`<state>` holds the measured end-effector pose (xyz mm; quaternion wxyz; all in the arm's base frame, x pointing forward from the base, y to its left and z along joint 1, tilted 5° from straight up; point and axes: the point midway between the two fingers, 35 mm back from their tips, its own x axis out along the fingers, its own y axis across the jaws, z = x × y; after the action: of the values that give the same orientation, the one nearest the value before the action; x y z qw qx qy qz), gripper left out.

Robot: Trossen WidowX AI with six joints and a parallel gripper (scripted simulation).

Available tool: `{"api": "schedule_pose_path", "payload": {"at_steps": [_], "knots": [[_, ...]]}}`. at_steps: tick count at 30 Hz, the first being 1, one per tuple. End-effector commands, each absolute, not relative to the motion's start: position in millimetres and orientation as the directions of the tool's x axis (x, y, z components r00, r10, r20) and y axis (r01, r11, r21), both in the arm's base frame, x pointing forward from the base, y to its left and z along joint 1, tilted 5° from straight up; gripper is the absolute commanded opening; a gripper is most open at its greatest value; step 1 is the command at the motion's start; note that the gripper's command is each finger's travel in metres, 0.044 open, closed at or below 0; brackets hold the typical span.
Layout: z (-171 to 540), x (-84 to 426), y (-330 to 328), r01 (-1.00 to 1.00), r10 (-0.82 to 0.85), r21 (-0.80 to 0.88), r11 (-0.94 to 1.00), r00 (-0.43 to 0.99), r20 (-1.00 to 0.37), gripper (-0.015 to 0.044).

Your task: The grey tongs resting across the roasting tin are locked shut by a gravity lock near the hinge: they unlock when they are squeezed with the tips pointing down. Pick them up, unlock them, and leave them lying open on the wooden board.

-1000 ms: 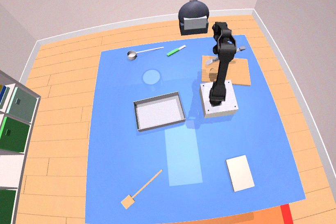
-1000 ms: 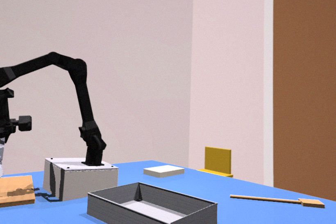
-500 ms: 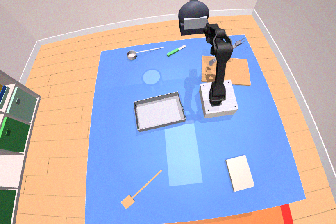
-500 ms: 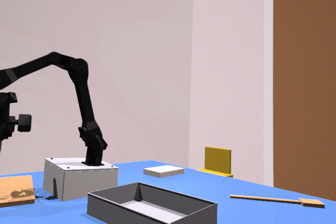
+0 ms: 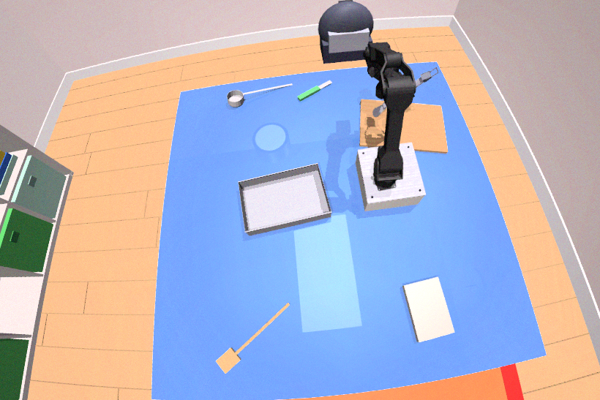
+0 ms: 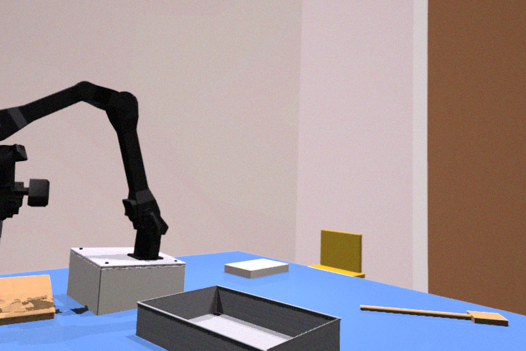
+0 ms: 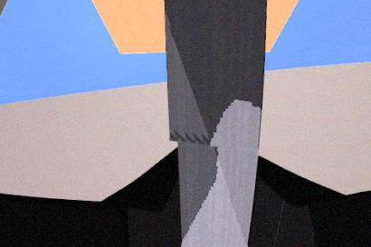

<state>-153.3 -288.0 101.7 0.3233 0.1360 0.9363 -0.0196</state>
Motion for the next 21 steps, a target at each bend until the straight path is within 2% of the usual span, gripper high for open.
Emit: {"api": "schedule_pose_path", "payload": {"at_steps": [1, 15, 21], "knots": [[102.7, -153.9, -287.8, 0.269, 0.242, 0.048, 0.962, -0.759, -0.605, -0.015], [102.1, -154.3, -287.4, 0.271, 0.245, 0.051, 0.961, -0.753, -0.61, -0.015], [93.2, -160.0, -281.3, 0.301, 0.278, 0.095, 0.949, -0.655, -0.703, -0.015]]}}
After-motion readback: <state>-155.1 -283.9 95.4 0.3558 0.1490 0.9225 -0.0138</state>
